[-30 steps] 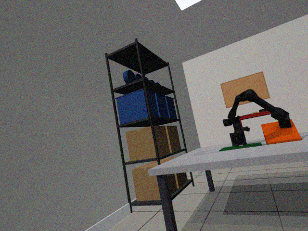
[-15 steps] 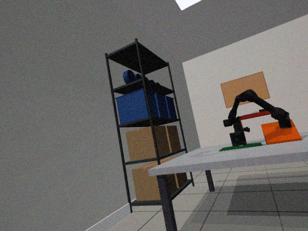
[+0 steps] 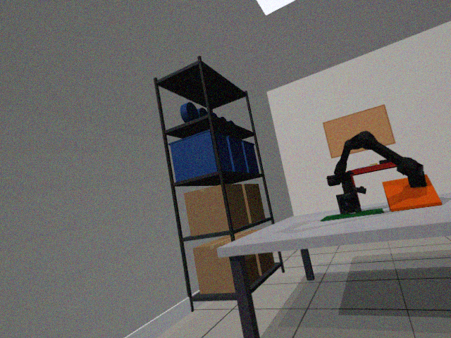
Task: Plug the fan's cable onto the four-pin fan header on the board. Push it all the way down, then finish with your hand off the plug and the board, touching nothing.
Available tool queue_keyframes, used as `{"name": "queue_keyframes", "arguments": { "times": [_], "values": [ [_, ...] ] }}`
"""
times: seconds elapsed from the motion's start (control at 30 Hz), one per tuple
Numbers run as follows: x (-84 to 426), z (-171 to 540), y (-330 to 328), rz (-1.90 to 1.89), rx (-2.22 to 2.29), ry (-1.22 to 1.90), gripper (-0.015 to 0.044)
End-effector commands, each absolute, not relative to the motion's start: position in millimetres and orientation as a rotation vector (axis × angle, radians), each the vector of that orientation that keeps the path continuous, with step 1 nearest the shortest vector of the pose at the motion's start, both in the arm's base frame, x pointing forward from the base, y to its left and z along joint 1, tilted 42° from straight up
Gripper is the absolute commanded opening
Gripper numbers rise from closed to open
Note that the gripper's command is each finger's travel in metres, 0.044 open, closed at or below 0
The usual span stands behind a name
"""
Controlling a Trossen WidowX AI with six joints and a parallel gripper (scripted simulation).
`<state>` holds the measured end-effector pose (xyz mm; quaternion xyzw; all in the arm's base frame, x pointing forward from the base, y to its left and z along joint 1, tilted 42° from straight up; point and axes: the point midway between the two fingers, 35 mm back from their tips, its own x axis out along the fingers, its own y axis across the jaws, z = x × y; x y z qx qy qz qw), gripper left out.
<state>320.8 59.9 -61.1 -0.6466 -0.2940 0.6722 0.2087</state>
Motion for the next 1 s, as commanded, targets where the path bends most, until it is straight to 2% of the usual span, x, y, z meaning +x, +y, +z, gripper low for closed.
{"name": "queue_keyframes", "arguments": {
  "times": [0.0,0.1,0.2,0.33,0.63,0.97],
  "values": [
    [321,-61,60,1.87,-1.8,-0.818,0.0184],
    [321,-61,60,1.87,-1.8,-0.818,0.026],
    [321,-59,58,1.87,-1.8,-0.818,0.026],
    [326,-23,25,1.876,-1.792,-0.815,0.026],
    [324,-19,23,1.877,-1.791,-0.815,0.026],
    [218,7,39,1.881,-1.783,-0.813,0.026]
  ]
}}
